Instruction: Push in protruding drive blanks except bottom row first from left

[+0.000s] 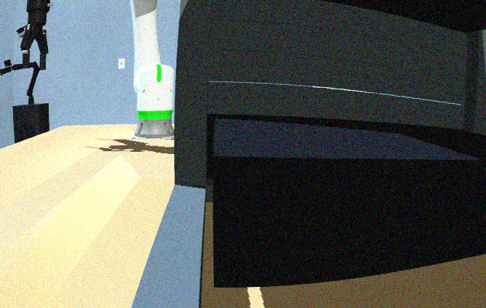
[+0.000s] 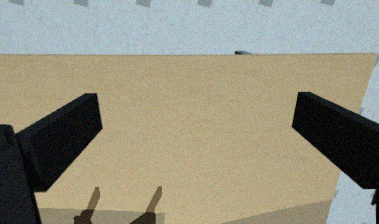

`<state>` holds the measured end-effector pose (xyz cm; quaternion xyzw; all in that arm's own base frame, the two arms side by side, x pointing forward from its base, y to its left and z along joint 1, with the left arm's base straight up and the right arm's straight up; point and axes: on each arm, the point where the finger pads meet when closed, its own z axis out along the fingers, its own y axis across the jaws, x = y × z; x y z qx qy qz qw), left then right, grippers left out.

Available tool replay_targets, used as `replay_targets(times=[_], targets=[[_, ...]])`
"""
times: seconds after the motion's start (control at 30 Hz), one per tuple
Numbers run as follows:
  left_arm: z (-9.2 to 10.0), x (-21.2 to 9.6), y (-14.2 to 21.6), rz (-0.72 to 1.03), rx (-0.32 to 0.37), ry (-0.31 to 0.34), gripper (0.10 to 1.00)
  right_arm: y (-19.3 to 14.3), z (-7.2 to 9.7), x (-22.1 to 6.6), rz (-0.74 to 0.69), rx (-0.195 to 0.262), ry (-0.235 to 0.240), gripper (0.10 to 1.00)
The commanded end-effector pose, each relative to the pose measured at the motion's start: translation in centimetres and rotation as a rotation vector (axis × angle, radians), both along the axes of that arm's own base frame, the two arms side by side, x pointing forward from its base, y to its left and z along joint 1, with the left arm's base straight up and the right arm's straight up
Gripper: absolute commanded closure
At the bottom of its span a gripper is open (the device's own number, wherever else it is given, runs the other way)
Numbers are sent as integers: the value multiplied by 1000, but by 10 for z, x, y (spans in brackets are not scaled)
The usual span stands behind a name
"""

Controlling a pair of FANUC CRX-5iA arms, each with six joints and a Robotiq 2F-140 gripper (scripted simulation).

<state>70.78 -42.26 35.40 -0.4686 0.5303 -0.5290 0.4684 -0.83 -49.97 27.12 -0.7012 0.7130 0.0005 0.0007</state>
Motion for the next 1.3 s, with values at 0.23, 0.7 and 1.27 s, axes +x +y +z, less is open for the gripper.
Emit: replay_targets(times=[0.23, 0.7, 1.27], targets=[[1, 2, 0, 0, -1, -1, 999, 0, 1, 0, 0, -2, 0, 98], [1, 5, -1, 0, -1, -1, 999, 0, 1, 0, 0, -2, 0, 98], [1, 8, -1, 0, -1, -1, 999, 0, 1, 0, 0, -2, 0, 98]])
